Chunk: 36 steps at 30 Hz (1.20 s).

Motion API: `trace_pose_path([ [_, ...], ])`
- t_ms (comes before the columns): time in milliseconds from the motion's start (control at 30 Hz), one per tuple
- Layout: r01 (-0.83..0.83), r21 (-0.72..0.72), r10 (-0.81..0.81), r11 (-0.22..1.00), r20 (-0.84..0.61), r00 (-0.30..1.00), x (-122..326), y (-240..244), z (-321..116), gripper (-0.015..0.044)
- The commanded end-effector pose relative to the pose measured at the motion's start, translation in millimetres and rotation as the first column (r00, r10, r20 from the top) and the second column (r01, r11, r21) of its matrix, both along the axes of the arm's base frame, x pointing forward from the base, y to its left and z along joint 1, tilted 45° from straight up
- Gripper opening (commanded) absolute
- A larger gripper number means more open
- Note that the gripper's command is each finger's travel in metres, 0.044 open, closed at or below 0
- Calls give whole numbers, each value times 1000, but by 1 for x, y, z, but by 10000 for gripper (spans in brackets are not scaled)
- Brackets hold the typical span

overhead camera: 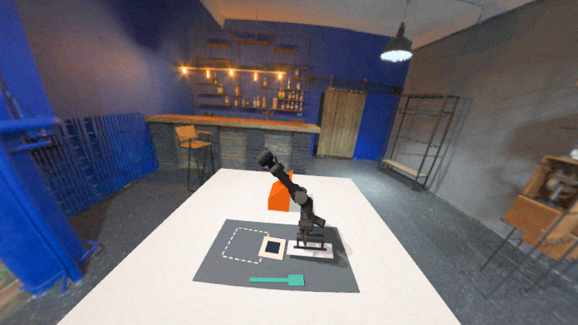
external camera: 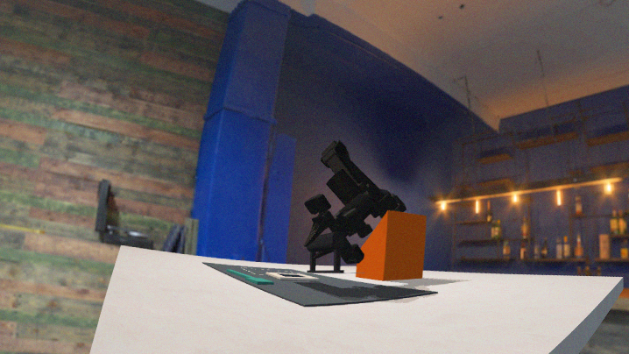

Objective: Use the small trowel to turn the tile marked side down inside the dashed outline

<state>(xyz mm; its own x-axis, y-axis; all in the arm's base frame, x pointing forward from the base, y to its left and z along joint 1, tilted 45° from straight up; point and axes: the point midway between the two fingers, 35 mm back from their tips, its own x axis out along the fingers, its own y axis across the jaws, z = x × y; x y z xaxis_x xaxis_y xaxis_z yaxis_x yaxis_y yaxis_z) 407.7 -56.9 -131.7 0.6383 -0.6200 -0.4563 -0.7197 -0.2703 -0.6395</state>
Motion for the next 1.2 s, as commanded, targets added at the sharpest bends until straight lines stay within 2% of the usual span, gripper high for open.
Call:
trace_pose_path([
  [0,-15,3,15,1000,6,1000,1,0,-2,0],
  [500,-15,1,15,1000,5,1000,-7,-14,-17,0],
  [1167,-15,1,15,1000,3,1000,-14,-35,4,0],
])
